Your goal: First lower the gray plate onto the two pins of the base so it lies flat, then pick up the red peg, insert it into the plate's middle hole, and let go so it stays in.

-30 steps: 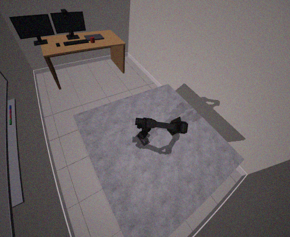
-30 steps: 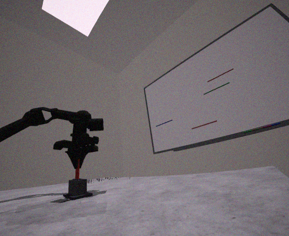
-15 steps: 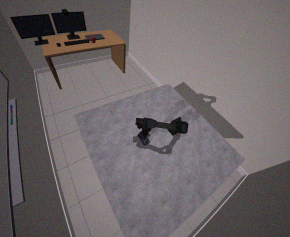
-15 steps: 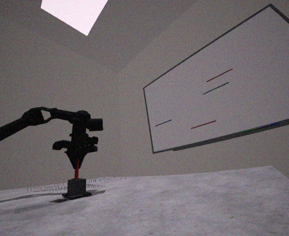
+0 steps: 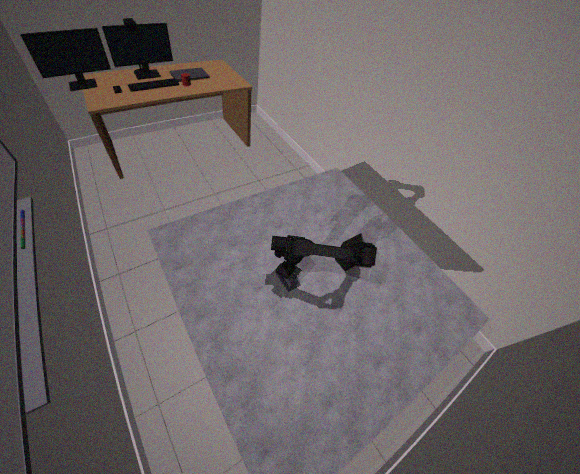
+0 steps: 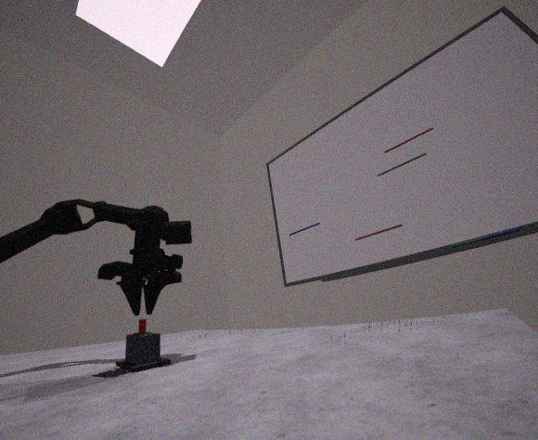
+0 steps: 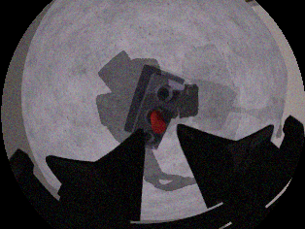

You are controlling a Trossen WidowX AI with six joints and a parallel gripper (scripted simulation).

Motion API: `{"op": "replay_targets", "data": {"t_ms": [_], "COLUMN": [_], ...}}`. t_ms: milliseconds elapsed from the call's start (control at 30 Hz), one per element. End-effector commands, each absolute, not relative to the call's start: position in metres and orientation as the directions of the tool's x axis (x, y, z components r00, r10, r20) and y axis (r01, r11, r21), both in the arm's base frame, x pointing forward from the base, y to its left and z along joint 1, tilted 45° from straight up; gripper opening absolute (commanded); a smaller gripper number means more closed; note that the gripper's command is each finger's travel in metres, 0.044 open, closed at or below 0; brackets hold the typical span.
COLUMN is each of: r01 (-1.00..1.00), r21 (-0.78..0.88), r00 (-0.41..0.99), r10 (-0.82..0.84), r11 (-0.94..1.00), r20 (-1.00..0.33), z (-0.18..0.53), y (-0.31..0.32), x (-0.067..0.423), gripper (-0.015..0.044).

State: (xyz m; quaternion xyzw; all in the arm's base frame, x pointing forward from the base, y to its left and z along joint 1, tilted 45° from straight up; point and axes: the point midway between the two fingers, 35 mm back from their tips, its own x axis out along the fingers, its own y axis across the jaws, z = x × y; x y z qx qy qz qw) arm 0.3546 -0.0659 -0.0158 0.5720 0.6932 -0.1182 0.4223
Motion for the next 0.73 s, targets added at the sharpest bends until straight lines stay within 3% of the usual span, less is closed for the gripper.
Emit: {"op": "replay_targets", "data": {"t_ms": [0,700], "r01": [0.893,0.896], "r21": [0.319,0.316], "r00": [0.011,0.011], "r10": [0.694,0.696], "r11": [0.317,0.311], "r20": [-0.720,-0.718], "z": [-0.015,-0.005], "y": [-0.066,-0.076], "x": [0.355,0.351], "gripper": [0.0150,0.0150]}}
